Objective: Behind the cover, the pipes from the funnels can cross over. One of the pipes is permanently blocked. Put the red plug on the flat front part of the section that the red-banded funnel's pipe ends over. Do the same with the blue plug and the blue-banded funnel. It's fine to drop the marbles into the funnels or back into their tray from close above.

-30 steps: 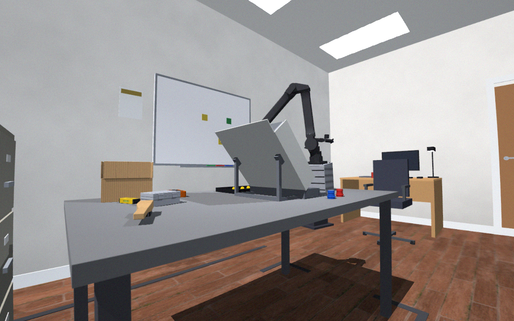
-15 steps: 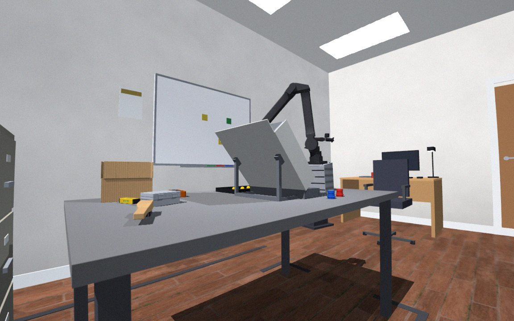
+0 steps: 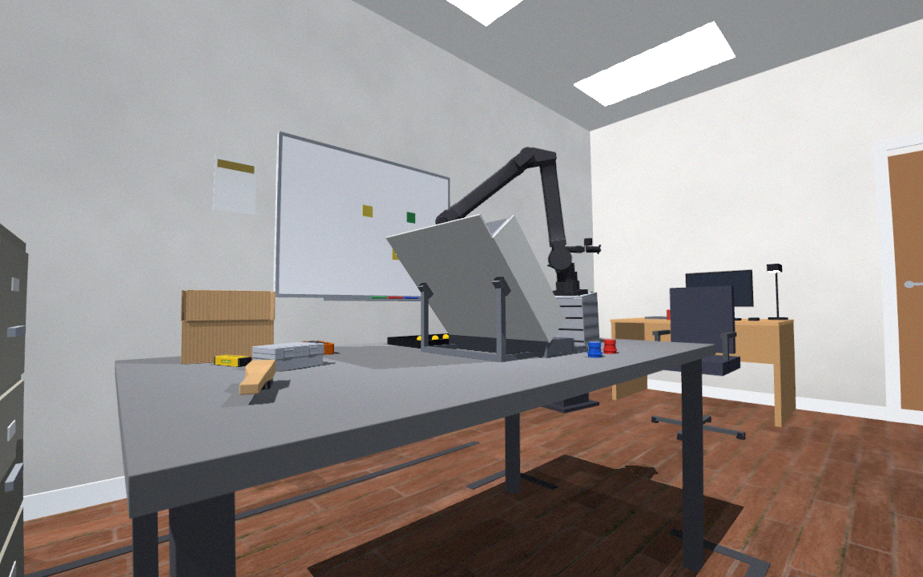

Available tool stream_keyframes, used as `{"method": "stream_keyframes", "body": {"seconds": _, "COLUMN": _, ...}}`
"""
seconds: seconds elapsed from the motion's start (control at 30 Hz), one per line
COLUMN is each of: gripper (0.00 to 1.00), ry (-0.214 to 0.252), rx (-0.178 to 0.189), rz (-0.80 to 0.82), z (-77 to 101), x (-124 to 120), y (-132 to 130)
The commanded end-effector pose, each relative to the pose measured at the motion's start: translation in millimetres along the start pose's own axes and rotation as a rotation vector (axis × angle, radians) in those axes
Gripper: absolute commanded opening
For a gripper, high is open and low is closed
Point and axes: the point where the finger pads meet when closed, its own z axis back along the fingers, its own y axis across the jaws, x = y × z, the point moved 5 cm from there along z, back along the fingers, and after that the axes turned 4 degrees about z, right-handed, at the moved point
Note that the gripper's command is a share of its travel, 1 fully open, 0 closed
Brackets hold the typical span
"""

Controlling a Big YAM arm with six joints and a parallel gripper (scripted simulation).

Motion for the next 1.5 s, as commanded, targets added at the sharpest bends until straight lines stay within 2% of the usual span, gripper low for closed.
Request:
{"method": "stream_keyframes", "body": {"seconds": 0.0, "gripper": 0.00, "ry": 0.002, "rx": -0.001, "rz": -0.022, "z": 1.8, "x": 5.8, "y": -11.2}}
{"method": "stream_keyframes", "body": {"seconds": 0.4, "gripper": 0.00, "ry": 0.003, "rx": 0.009, "rz": 0.003, "z": 1.8, "x": 6.5, "y": -10.9}}
{"method": "stream_keyframes", "body": {"seconds": 0.9, "gripper": 0.00, "ry": -0.184, "rx": -0.014, "rz": -0.018, "z": 85.8, "x": 47.9, "y": 108.4}}
{"method": "stream_keyframes", "body": {"seconds": 0.97, "gripper": 0.00, "ry": -0.184, "rx": -0.014, "rz": -0.018, "z": 85.8, "x": 47.9, "y": 108.4}}
{"method": "stream_keyframes", "body": {"seconds": 1.47, "gripper": 0.00, "ry": -0.352, "rx": -0.037, "rz": -0.014, "z": 157.6, "x": 89.6, "y": 196.8}}
